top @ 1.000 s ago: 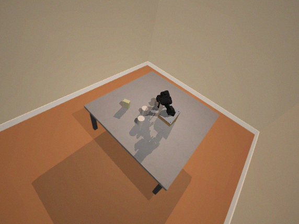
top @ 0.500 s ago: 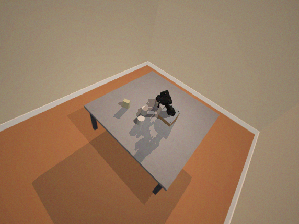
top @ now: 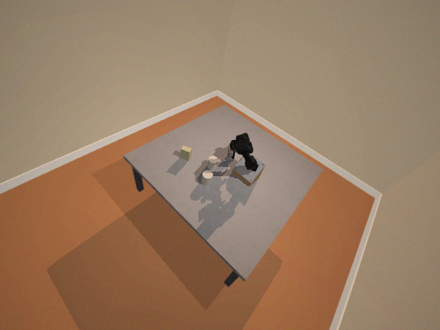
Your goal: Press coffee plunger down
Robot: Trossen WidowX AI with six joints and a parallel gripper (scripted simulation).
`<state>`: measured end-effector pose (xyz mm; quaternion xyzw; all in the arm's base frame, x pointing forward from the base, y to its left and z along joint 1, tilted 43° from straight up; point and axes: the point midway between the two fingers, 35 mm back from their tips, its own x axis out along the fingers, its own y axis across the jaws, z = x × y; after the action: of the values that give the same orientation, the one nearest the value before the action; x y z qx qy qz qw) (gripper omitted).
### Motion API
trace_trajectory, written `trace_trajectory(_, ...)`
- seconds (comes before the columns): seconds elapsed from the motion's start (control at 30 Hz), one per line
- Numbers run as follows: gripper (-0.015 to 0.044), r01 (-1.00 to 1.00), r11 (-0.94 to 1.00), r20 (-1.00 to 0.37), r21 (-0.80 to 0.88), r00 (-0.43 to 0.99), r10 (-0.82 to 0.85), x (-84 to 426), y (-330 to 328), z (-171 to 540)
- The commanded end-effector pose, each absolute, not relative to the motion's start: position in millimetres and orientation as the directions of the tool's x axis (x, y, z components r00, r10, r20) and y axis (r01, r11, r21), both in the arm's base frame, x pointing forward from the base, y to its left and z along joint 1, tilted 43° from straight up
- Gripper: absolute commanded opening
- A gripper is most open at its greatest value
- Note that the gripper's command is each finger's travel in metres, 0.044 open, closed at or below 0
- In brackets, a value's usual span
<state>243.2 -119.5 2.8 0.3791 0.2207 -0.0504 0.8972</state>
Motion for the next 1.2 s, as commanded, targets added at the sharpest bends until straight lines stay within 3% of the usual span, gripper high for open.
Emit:
trace_trajectory(0.0, 0.0114, 0.259, 0.707, -0.435, 0.659, 0.897, 0.078, 243, -119, 3)
trace_trajectory(0.43, 0.044, 0.259, 0.707, -0.435, 0.659, 0.897, 0.078, 243, -119, 3)
trace_trajectory(0.7, 0.044, 0.285, 0.702, -0.435, 0.652, 0.9, 0.039, 245, -137, 13)
trace_trajectory(1.17, 0.044, 0.266, 0.697, -0.448, 0.666, 0.89, 0.088, 203, -150, 74)
